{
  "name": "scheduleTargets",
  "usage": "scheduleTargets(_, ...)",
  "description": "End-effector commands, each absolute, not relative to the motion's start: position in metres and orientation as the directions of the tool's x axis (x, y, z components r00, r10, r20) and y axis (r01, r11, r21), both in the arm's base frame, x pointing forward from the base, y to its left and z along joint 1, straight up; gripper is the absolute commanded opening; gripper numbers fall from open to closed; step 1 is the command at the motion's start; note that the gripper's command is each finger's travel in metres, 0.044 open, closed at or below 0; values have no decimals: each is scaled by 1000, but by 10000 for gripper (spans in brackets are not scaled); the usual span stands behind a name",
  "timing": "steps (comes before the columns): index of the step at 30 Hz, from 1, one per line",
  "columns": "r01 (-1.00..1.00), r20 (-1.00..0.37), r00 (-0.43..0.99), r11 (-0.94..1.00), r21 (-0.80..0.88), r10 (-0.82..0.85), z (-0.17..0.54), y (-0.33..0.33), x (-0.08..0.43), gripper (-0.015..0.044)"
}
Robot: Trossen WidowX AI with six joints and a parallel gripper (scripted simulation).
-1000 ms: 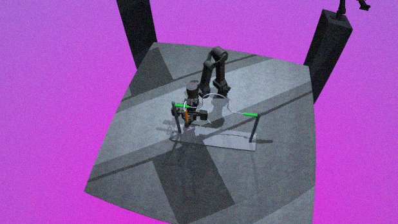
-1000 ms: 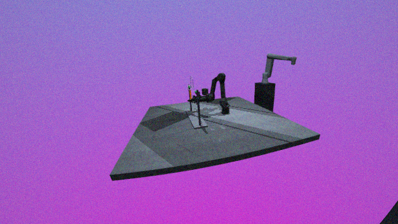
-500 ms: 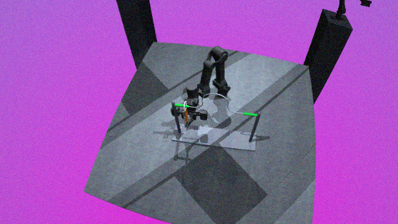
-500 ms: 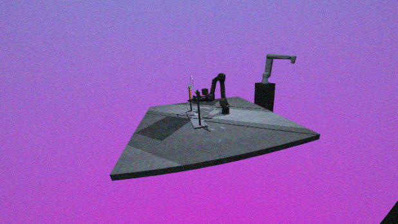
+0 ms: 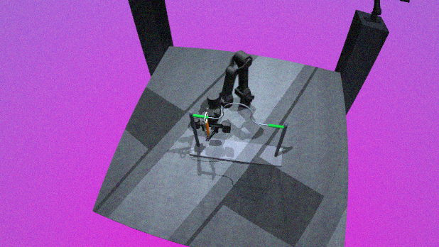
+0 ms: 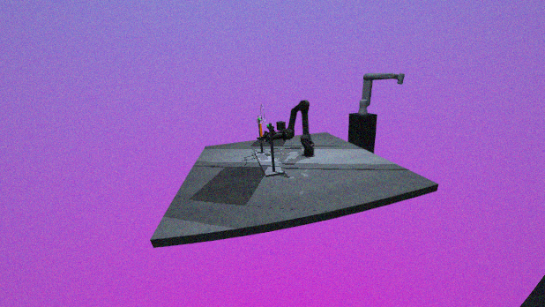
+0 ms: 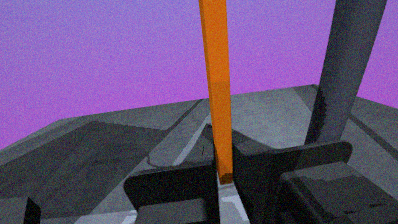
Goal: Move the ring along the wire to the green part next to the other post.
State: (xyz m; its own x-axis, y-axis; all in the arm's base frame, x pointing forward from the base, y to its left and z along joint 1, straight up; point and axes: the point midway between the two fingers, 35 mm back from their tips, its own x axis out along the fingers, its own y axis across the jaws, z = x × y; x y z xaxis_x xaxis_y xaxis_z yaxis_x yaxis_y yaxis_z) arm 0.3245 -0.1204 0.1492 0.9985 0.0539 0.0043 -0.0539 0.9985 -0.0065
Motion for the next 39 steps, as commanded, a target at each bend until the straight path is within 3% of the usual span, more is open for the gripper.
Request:
scheduleTargets(1, -53, 13, 999, 999, -12, 53, 153, -115, 323, -150)
scheduleTargets(22, -55, 11, 998, 998, 37, 55, 153, -88, 322, -150)
scheduleTargets(39, -58, 12, 998, 967, 246, 57, 158, -45, 320, -150)
